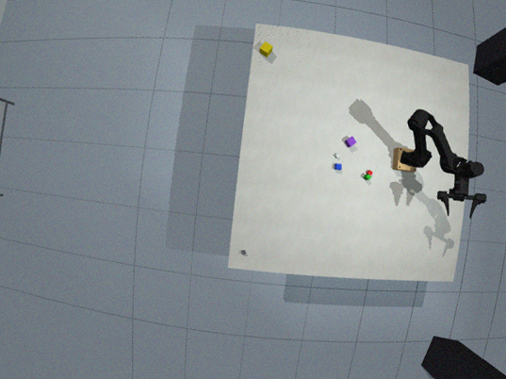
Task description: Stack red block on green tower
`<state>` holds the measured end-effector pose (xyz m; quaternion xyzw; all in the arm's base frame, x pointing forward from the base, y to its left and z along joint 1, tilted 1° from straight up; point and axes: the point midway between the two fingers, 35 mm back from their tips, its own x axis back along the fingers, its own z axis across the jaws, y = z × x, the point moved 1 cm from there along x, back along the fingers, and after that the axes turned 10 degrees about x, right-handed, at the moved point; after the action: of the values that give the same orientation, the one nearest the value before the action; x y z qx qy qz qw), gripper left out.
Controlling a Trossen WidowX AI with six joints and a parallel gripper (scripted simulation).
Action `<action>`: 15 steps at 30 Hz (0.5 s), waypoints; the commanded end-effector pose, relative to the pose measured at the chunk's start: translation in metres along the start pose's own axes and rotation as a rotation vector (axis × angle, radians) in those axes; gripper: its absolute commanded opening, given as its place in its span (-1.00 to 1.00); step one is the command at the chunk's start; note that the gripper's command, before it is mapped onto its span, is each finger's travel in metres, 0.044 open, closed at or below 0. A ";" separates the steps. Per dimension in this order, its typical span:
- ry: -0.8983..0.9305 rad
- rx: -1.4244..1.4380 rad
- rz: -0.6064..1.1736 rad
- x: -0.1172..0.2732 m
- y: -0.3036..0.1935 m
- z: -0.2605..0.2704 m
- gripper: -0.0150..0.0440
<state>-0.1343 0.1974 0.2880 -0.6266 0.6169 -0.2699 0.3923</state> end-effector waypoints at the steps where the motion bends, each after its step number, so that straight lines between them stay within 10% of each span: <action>1: 0.002 -0.001 0.000 -0.001 0.000 0.000 0.95; 15: 0.219 -0.100 -0.043 -0.045 0.012 0.053 1.00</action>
<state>-0.1084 0.2423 0.2608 -0.6248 0.6483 -0.3082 0.3072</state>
